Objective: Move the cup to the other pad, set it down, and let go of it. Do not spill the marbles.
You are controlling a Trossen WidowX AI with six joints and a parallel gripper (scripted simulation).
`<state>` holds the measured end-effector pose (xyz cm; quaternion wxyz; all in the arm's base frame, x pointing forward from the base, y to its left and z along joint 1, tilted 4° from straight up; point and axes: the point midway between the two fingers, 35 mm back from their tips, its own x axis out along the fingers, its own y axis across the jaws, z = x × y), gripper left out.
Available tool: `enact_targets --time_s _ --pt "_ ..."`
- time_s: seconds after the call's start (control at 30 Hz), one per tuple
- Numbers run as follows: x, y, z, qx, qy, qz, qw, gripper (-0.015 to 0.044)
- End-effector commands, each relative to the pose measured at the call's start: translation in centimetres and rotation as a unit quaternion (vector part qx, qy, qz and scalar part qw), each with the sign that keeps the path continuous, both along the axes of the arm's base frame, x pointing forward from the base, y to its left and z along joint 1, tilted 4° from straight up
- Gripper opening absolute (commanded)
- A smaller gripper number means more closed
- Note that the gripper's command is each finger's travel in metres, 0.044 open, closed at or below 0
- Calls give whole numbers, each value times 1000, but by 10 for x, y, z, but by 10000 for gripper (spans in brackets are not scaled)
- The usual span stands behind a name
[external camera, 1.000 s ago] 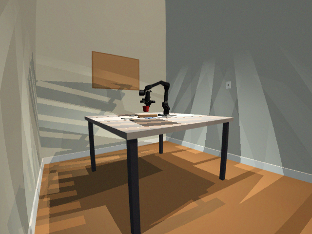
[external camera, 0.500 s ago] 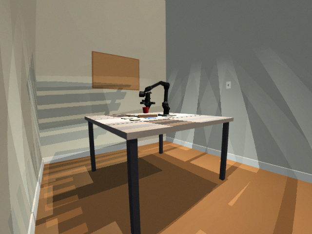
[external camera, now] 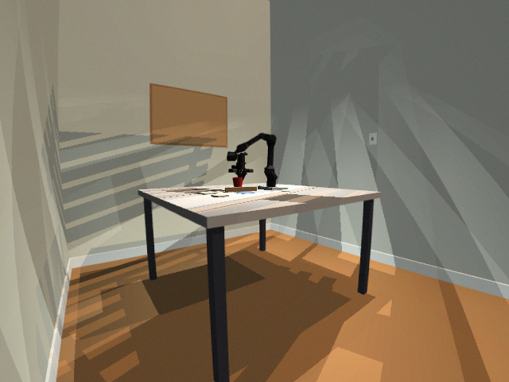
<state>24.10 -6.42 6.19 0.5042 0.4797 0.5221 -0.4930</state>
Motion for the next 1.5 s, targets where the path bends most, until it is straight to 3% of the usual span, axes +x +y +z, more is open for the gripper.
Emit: enact_targets --time_s 0.0,0.93,1.1,1.47 --pt "-3 -1 -9 -1 7 3 1000 0" --pt "-3 0 -16 1 3 0 1000 0" --pt "-3 0 -16 1 3 0 1000 128" --pt "-2 0 -13 1 3 0 1000 128"
